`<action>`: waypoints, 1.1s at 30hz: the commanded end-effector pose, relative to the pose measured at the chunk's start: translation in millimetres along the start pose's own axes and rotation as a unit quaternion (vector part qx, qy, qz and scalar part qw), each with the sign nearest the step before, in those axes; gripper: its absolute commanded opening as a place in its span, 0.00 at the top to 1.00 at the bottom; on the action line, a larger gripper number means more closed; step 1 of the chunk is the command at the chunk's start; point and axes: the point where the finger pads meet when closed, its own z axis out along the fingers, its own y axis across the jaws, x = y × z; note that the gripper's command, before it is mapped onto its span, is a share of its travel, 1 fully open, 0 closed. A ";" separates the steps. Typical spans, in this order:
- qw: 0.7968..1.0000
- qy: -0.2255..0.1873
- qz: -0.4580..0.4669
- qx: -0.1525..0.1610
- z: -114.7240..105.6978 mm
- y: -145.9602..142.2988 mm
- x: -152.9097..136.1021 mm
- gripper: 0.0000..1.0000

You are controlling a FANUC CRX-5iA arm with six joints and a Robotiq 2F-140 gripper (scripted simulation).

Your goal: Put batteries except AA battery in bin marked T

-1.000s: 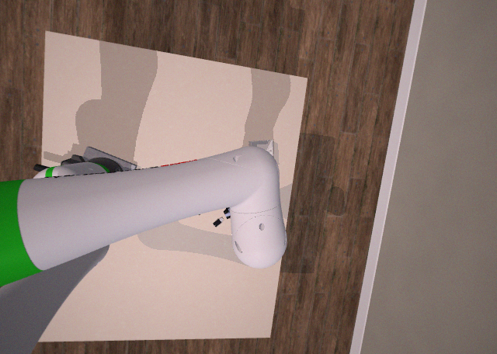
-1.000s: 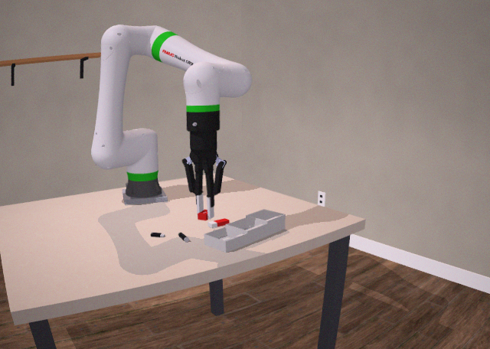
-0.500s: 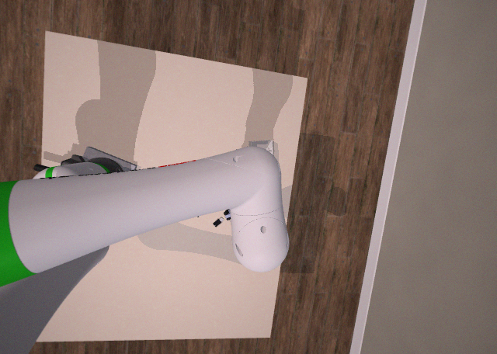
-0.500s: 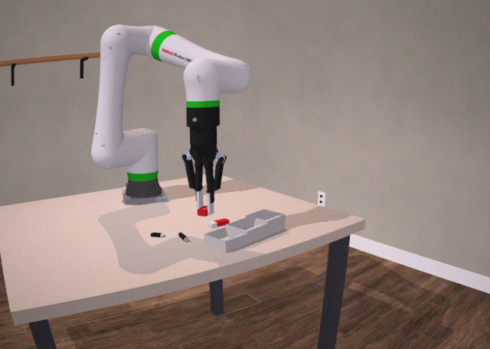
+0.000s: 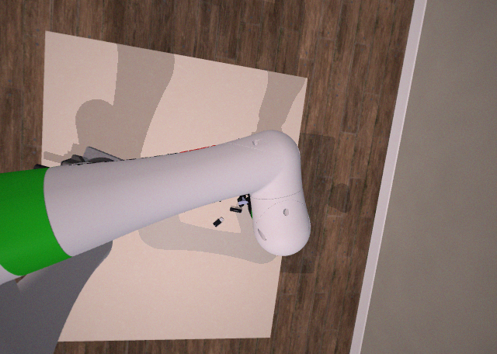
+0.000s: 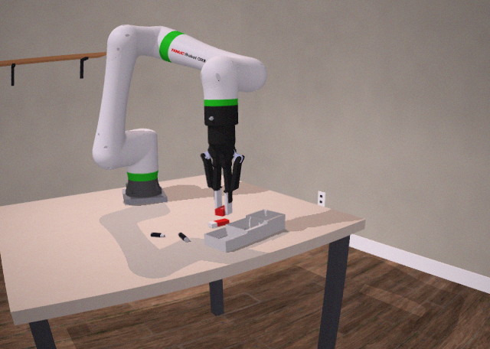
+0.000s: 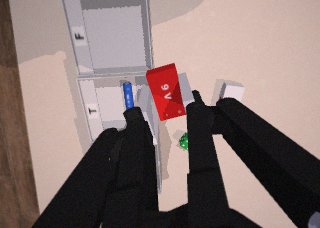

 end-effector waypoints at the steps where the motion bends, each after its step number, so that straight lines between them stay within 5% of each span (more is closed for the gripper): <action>1: 0.998 0.002 0.062 -0.002 0.1 -20.1 -7.5 0.87; 10: 0.994 0.003 0.111 -0.002 0.4 -58.7 -22.2 0.87; 33: 0.994 0.003 0.111 -0.002 14.4 -56.6 -21.4 0.87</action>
